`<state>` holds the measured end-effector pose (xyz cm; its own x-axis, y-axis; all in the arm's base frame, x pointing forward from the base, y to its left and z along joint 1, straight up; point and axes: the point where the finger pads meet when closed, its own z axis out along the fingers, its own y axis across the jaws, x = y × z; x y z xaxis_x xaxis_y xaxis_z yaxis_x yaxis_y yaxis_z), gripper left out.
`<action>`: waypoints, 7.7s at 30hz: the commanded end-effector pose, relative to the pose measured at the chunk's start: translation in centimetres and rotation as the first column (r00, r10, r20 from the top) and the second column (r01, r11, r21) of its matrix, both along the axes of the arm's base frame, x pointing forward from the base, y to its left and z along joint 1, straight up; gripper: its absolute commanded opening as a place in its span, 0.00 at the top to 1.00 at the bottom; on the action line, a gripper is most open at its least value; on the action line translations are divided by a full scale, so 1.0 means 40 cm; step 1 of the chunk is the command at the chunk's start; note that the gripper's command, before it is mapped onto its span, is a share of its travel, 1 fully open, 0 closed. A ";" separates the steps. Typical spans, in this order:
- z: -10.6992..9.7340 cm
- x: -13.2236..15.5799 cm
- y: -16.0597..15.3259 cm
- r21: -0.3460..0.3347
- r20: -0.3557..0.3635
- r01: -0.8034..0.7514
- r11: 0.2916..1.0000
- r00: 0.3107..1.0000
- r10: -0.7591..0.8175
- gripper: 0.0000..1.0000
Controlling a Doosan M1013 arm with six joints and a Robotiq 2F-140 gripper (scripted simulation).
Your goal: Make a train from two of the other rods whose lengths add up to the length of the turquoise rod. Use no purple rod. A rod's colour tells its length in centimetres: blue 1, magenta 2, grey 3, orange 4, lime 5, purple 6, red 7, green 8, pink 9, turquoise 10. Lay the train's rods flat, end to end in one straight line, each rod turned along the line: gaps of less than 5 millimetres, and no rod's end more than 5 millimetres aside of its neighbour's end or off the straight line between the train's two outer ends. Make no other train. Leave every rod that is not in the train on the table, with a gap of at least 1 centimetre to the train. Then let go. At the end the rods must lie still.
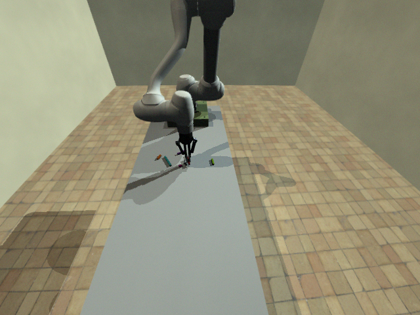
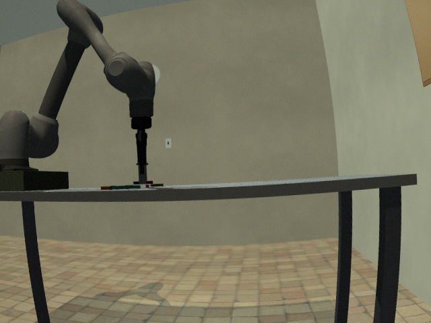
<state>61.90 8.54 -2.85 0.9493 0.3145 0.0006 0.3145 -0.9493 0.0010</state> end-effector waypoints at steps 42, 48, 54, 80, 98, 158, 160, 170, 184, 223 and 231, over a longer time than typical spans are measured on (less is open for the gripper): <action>-0.029 0.000 0.000 0.000 0.000 0.000 1.000 1.000 0.000 0.97; -0.029 0.000 0.000 0.000 0.000 0.000 1.000 1.000 0.000 0.97; -0.029 0.000 0.000 0.000 0.000 0.000 1.000 1.000 0.000 0.97; -0.029 0.000 0.000 0.000 0.000 0.000 1.000 1.000 0.000 0.90; -0.029 0.000 0.000 0.000 0.000 0.000 1.000 1.000 0.000 0.85; 0.206 0.000 0.000 0.000 0.000 0.000 1.000 1.000 0.000 0.00; 0.217 0.000 0.000 0.000 0.000 0.000 1.000 1.000 0.000 0.00; 0.297 0.000 0.000 0.000 0.000 0.000 1.000 1.000 0.000 0.00; 0.384 0.000 0.000 0.000 0.000 0.000 1.000 1.000 0.000 0.00; 0.384 0.000 0.000 0.000 0.000 0.000 1.000 1.000 0.000 0.00; 0.384 0.000 0.000 0.000 0.000 0.000 1.000 1.000 0.000 0.00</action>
<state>61.89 8.55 12.51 0.9493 0.3145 0.0007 0.3145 -0.9493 0.0010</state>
